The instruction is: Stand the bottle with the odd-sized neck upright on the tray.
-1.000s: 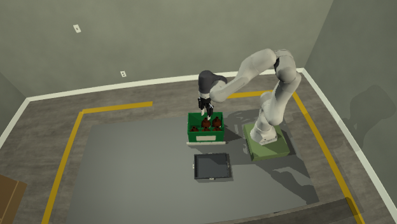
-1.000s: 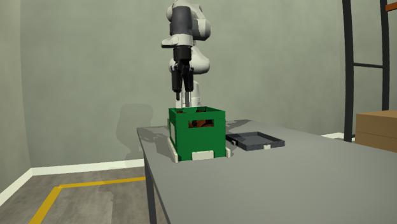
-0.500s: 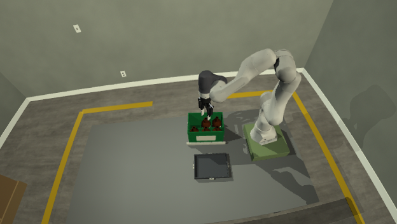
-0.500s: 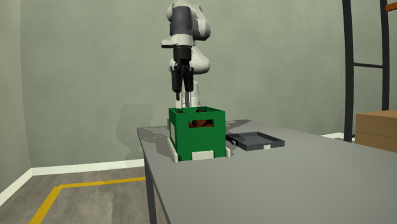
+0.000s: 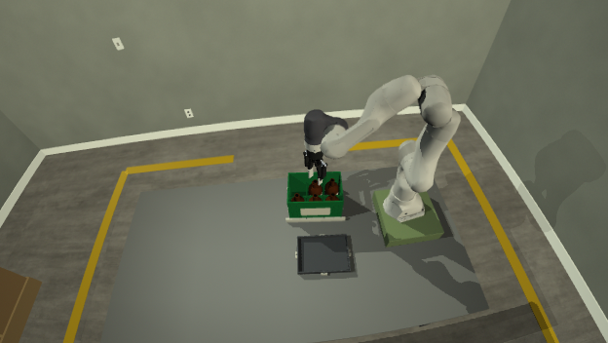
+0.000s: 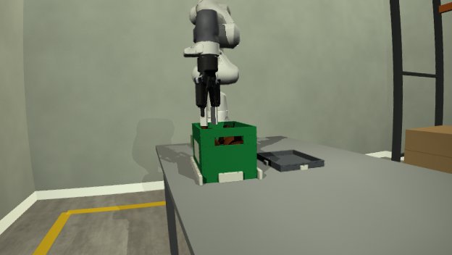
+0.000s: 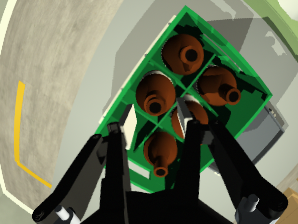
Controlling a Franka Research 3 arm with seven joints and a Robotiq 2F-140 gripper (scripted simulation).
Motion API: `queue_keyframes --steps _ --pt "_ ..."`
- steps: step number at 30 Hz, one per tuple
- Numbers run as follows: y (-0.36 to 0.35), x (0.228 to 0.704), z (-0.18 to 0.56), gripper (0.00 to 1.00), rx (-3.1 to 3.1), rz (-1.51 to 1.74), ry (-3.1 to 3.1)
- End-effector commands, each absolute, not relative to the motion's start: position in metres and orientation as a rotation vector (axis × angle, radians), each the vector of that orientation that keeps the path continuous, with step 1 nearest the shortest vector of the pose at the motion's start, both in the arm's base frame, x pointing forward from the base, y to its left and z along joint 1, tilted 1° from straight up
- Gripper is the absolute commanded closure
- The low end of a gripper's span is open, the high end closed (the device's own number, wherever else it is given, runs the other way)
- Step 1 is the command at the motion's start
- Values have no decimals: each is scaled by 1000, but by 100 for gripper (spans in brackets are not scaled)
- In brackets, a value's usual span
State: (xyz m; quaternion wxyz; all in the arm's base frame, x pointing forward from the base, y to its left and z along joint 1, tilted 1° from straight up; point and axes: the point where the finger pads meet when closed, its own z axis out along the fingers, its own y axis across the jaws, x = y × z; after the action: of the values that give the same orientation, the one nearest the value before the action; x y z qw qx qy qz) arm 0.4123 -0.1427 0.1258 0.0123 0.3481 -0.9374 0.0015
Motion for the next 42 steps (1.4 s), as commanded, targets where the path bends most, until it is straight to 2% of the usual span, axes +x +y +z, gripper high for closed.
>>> queue_keyframes --steps 1,42 --pt "-144 413 121 56 1090 6 -2925" --pt "-144 413 92 56 1090 6 -2925"
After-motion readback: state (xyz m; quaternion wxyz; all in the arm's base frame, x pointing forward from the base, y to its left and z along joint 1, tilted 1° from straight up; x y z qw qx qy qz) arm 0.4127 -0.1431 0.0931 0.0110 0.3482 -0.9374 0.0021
